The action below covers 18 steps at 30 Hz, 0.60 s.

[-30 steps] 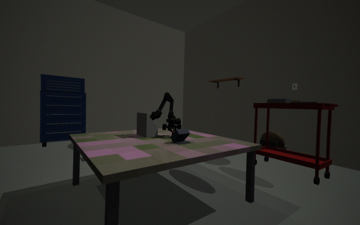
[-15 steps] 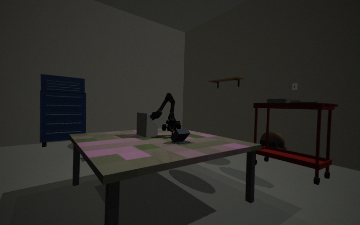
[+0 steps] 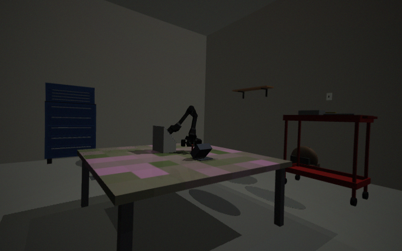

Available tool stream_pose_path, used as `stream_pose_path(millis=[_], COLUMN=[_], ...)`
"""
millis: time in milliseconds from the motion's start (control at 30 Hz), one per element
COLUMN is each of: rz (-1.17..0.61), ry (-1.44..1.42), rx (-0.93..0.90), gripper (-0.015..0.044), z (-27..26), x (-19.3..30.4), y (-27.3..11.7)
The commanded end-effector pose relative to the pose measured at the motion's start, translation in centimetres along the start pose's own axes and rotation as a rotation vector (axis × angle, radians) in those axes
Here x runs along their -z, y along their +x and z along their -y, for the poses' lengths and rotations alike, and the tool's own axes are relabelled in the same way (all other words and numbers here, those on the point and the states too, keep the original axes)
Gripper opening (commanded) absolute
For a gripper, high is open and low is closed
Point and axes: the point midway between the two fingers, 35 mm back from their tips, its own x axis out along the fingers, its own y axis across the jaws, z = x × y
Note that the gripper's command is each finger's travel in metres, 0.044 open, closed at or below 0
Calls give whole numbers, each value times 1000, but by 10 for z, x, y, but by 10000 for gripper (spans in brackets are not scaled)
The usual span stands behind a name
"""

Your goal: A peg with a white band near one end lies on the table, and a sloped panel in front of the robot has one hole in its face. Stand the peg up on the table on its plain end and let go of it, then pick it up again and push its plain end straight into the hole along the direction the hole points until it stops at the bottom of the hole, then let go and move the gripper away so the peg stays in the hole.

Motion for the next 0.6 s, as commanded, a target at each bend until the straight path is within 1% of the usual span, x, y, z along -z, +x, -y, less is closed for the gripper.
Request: stream_pose_path(millis=[0, 567], rz=[35, 20], ry=[7, -2], rx=[-5, -2], gripper=[49, 49], z=[-2, -1], x=[0, 5], y=[-2, -2])
